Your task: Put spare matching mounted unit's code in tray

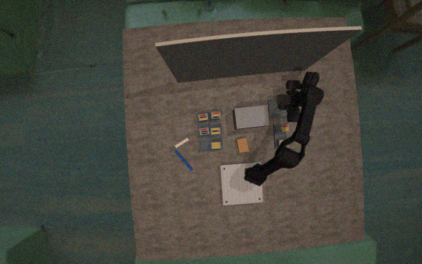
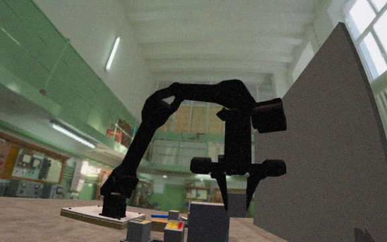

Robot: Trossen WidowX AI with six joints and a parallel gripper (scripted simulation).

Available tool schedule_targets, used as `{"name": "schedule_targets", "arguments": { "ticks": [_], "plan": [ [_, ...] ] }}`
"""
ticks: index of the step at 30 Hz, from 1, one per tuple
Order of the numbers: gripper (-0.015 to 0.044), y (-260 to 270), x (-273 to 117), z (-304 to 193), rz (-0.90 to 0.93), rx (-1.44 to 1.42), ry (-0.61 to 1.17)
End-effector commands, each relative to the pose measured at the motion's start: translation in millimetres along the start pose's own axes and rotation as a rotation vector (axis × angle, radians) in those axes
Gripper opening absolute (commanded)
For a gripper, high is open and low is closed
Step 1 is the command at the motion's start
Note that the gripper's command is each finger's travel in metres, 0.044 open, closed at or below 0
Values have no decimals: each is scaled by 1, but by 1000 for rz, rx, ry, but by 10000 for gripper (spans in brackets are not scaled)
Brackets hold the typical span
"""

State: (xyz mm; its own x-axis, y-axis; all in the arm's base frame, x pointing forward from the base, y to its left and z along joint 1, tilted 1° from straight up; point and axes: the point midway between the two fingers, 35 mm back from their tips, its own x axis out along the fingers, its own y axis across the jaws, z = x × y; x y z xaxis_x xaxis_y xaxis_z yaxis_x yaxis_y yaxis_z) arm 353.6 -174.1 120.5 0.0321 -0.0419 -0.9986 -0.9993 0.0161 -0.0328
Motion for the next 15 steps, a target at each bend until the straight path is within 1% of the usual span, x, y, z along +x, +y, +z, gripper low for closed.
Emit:
{"name": "schedule_targets", "arguments": {
  "ticks": [1,15],
  "plan": [
    [0,1,4,1,3,-7,-4],
    [0,1,14,1,3,-7,-4]
  ]
}}
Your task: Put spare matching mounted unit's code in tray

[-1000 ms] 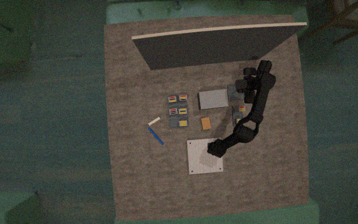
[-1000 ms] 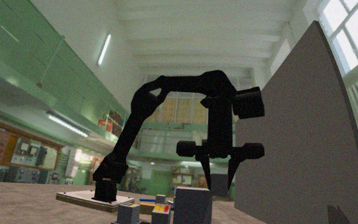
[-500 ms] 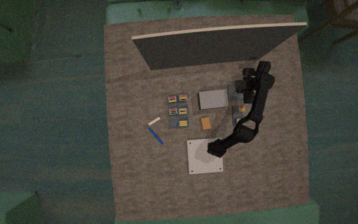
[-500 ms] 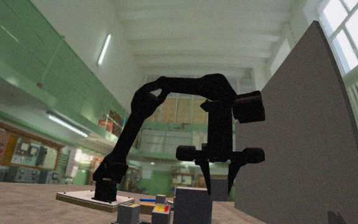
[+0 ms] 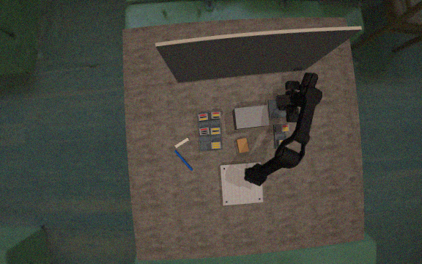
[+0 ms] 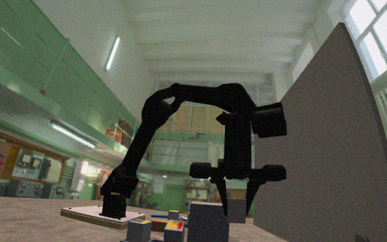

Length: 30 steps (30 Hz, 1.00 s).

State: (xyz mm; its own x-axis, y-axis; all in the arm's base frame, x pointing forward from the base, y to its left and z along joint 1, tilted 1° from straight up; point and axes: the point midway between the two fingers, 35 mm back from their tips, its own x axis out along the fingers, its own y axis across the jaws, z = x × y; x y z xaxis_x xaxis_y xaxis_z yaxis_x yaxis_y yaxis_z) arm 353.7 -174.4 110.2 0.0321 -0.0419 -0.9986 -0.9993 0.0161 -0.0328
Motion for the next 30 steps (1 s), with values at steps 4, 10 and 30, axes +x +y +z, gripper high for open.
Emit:
{"name": "schedule_targets", "arguments": {
  "ticks": [4,10,30],
  "plan": [
    [0,1,6,1,3,-7,-4],
    [0,1,11,1,3,-7,-4],
    [0,3,24,2,3,-7,-4]
  ]
}}
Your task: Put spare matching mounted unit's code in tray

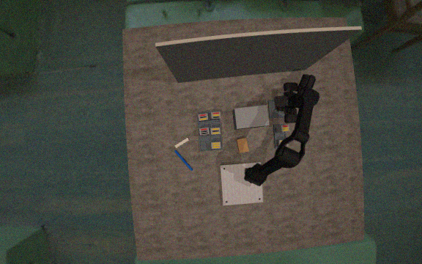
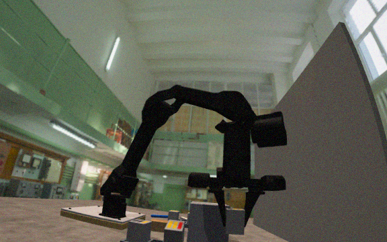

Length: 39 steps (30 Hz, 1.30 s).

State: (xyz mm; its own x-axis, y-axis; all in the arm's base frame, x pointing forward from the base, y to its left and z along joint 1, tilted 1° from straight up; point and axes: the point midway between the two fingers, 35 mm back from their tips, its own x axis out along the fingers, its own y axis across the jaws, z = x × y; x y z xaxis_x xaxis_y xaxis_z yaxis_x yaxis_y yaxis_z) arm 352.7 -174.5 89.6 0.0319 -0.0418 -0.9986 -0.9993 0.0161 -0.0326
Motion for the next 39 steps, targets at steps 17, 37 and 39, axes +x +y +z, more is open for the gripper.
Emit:
{"name": "schedule_targets", "arguments": {
  "ticks": [17,37,39],
  "plan": [
    [0,3,15,2,3,-7,-4],
    [0,5,29,3,3,-7,-4],
    [0,6,30,3,3,-7,-4]
  ]
}}
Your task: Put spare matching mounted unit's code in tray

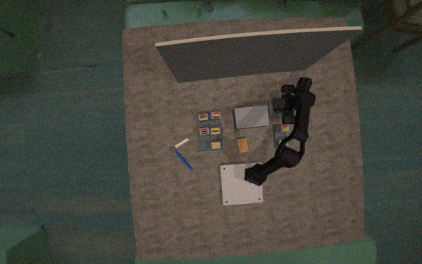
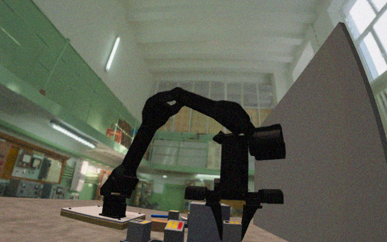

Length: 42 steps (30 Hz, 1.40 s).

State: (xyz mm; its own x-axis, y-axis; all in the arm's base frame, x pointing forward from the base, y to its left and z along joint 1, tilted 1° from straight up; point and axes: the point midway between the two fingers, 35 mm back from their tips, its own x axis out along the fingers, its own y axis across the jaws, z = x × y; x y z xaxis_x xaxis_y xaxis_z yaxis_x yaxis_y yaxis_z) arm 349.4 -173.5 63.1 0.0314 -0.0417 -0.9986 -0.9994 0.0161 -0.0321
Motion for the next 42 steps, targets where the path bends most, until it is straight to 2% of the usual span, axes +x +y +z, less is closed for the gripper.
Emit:
{"name": "schedule_targets", "arguments": {
  "ticks": [1,20,36,37,39,42],
  "plan": [
    [0,2,4,1,3,-7,-4],
    [0,5,16,2,3,-7,-4],
    [420,3,13,1,1,0,0],
    [440,3,13,1,1,0,0],
    [440,2,3,1,1,-1,0],
    [440,-1,-40,0,1,-3,-2]
  ]
}}
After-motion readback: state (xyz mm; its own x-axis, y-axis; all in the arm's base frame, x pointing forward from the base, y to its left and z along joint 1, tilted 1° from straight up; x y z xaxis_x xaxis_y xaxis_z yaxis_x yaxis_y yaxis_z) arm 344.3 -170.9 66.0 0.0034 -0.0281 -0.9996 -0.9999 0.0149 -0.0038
